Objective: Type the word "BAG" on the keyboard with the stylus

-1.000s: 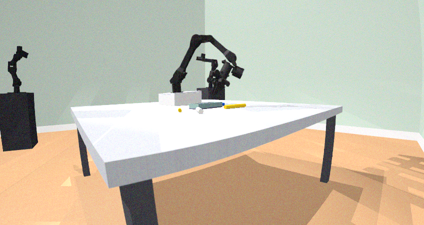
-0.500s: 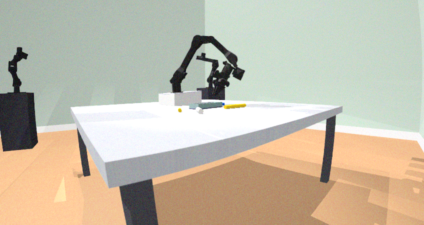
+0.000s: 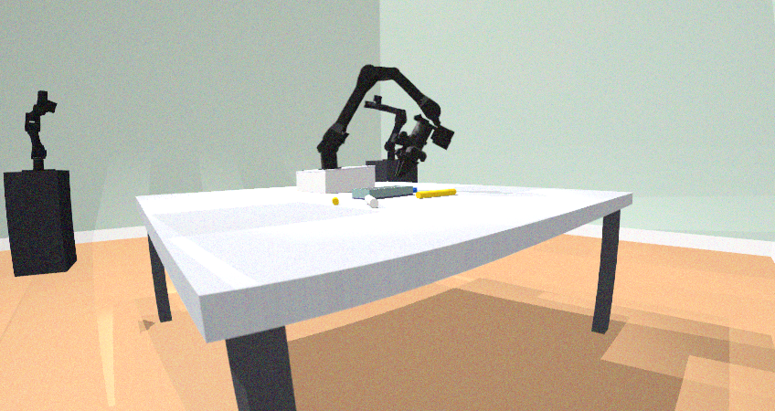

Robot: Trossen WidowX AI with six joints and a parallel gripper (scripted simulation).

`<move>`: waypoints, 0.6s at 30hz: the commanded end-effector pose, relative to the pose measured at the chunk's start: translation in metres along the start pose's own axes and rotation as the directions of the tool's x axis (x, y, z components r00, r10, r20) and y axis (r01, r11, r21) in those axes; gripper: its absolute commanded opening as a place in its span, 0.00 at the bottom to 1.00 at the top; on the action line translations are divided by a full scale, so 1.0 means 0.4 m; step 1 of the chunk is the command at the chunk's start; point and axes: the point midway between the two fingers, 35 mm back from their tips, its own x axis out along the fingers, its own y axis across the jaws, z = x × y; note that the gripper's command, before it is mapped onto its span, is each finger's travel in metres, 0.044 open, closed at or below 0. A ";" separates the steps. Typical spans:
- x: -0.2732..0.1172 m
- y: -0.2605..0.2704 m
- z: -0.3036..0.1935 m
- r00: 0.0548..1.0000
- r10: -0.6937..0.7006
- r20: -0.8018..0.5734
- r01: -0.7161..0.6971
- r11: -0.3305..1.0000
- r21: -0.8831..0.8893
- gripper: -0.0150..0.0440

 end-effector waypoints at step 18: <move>0.038 0.001 -0.019 1.000 0.003 0.007 -0.003 1.000 0.003 0.51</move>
